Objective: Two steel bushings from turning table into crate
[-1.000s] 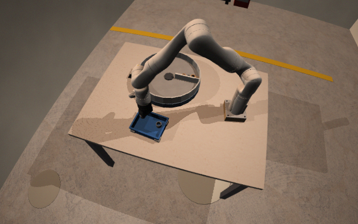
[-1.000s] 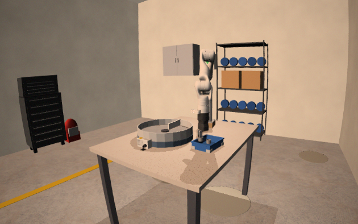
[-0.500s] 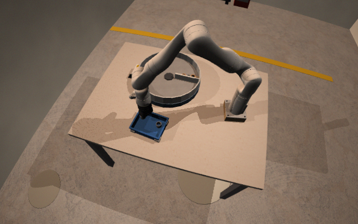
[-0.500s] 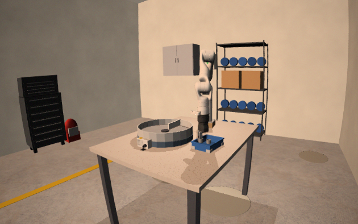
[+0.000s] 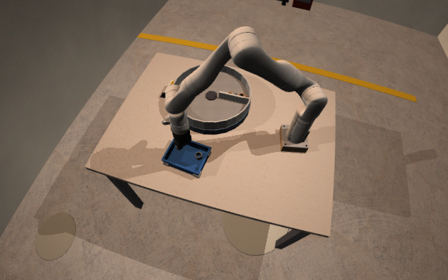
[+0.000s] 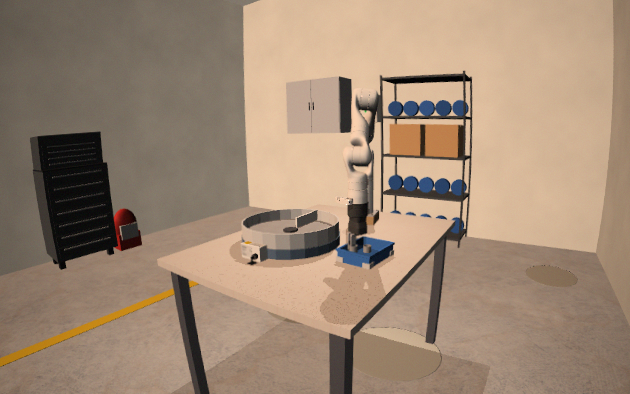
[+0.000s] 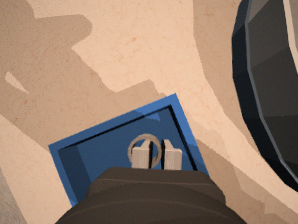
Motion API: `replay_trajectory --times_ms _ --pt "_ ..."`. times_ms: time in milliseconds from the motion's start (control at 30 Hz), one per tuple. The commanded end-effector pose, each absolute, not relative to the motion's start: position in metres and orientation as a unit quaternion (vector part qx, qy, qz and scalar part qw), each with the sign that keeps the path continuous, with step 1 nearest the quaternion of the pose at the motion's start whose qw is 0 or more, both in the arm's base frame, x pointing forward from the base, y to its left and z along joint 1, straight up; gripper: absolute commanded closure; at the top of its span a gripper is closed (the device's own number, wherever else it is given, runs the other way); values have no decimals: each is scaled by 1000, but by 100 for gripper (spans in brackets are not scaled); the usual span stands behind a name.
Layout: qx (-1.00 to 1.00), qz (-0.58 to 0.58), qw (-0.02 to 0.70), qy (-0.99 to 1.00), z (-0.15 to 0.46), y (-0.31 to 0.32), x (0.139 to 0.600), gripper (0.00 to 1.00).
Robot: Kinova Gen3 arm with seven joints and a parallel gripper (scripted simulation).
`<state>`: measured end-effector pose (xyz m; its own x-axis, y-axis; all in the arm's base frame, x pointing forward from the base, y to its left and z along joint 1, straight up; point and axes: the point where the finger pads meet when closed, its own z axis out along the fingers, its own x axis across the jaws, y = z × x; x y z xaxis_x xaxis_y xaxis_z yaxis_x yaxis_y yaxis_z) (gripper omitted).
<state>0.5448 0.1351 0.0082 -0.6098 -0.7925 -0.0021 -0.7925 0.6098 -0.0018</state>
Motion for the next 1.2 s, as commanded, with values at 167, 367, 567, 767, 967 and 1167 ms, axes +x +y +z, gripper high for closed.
replay_trajectory --times_ms 167,367,567,767,967,1167 --pt "-442 0 2 897 4 135 546 100" --pt "-442 0 2 897 1 135 546 100" --pt "-442 0 2 897 1 135 546 100" --pt "-442 0 2 897 -6 135 546 100" --pt "-442 0 2 897 -8 135 546 100" --pt "-442 0 2 897 -8 135 546 100"
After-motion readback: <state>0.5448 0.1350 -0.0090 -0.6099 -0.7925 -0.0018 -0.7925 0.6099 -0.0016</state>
